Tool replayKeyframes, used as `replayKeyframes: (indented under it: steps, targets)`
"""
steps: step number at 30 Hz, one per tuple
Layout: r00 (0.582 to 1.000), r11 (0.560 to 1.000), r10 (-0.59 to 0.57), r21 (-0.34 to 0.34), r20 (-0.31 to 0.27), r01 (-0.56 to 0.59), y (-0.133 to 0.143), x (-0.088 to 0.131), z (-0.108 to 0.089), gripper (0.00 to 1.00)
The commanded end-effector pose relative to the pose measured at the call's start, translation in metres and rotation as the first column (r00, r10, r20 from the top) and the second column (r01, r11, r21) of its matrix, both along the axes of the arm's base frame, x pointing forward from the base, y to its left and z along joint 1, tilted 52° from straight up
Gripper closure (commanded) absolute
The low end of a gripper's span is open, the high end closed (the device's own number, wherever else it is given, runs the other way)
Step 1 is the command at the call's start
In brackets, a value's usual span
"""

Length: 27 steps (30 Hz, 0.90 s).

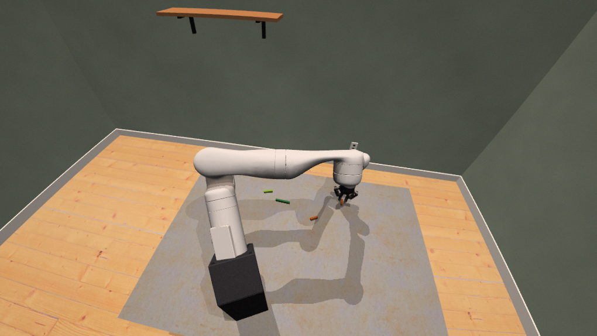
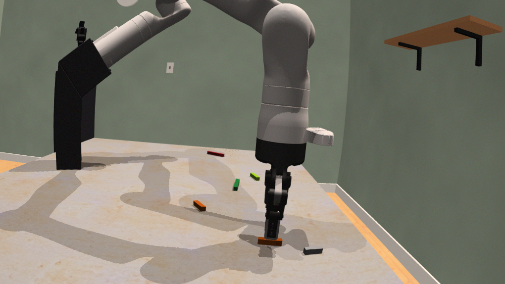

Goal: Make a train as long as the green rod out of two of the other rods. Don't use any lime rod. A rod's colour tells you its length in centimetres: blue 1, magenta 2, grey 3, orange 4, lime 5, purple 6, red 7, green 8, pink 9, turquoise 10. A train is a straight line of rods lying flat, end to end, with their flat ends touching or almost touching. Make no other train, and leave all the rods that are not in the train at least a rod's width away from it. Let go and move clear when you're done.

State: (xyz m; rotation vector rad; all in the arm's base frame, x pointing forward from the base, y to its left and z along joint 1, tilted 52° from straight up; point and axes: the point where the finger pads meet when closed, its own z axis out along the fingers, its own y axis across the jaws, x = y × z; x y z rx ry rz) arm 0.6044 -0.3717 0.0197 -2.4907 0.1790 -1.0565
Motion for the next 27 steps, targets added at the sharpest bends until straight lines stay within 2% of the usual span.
replayKeyframes:
  steps: [1,27]
  targets:
    - [1.0,1.0,-0.002,-0.001,0.001,0.002,-0.001,0.0,0.001,0.76]
    - [1.0,1.0,-0.002,-0.001,0.001,0.002,0.004,0.011,-0.009,0.76]
